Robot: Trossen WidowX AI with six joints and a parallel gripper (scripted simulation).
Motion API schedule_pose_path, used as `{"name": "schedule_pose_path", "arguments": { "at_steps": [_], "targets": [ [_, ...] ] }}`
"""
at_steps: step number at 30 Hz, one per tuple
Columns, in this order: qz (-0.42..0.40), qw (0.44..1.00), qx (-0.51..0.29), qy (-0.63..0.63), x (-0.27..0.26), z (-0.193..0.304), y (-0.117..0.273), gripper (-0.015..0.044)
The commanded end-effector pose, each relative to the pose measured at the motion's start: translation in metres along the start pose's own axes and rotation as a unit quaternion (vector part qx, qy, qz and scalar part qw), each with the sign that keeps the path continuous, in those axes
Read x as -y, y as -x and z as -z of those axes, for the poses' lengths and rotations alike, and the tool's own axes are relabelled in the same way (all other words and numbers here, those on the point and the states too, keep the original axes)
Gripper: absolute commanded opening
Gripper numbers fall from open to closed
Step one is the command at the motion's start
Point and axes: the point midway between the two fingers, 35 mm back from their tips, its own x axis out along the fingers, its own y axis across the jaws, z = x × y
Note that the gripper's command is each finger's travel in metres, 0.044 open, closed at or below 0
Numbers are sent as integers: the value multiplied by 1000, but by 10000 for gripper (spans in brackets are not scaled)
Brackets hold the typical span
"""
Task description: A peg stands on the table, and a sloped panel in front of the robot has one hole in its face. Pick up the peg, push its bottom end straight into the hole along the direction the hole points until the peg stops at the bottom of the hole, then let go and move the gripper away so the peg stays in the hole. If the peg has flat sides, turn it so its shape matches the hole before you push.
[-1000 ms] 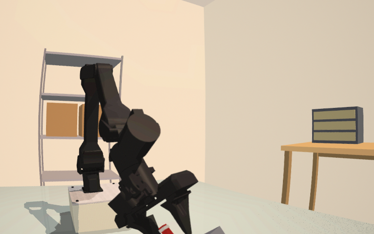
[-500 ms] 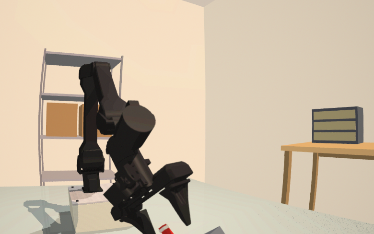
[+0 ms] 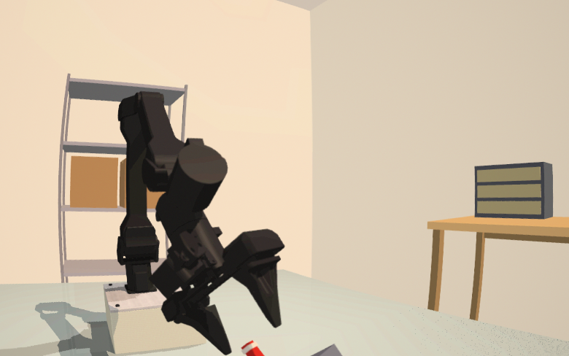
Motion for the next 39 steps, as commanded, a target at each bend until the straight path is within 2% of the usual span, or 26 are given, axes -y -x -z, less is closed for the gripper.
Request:
{"name": "schedule_pose_path", "arguments": {
  "at_steps": [1, 39],
  "targets": [
    [0, 1000, -1, 1, 0, 0, 6, 440],
    [0, 1000, 0, 0, -1, -1, 58, 440]
  ]
}}
